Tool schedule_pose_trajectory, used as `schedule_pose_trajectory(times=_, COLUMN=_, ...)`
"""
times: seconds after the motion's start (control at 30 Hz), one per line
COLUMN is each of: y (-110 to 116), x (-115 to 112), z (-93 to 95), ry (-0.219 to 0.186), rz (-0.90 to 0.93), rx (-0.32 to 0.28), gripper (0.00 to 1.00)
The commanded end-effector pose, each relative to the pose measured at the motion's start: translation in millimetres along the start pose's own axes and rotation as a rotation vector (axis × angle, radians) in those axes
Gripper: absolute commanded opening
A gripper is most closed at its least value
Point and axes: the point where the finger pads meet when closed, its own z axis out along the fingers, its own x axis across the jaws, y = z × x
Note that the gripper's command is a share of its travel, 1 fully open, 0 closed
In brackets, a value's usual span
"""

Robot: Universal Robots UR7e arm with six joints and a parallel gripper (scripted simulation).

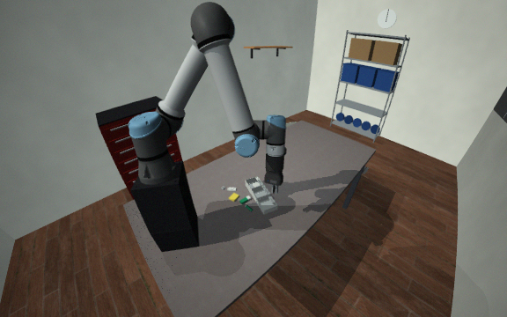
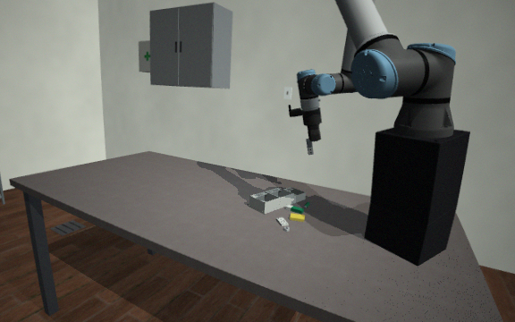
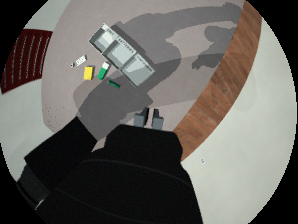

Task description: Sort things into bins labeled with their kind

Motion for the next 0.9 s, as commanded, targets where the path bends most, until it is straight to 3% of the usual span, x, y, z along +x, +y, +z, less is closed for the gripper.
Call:
schedule_pose_trajectory(times=0.0, y=-11.4, x=-17.3, z=-5.1, ry=0.003, rz=-0.156, rx=0.019, gripper=0.31)
schedule_pose_trajectory(times=0.1, y=-11.4, x=-17.2, z=-5.1, ry=0.004, rz=-0.225, rx=0.027, gripper=0.31)
schedule_pose_trajectory(times=0.87, y=-39.1, x=-80.0, z=-19.3, ry=0.026, rz=-0.782, rx=0.077, gripper=0.31)
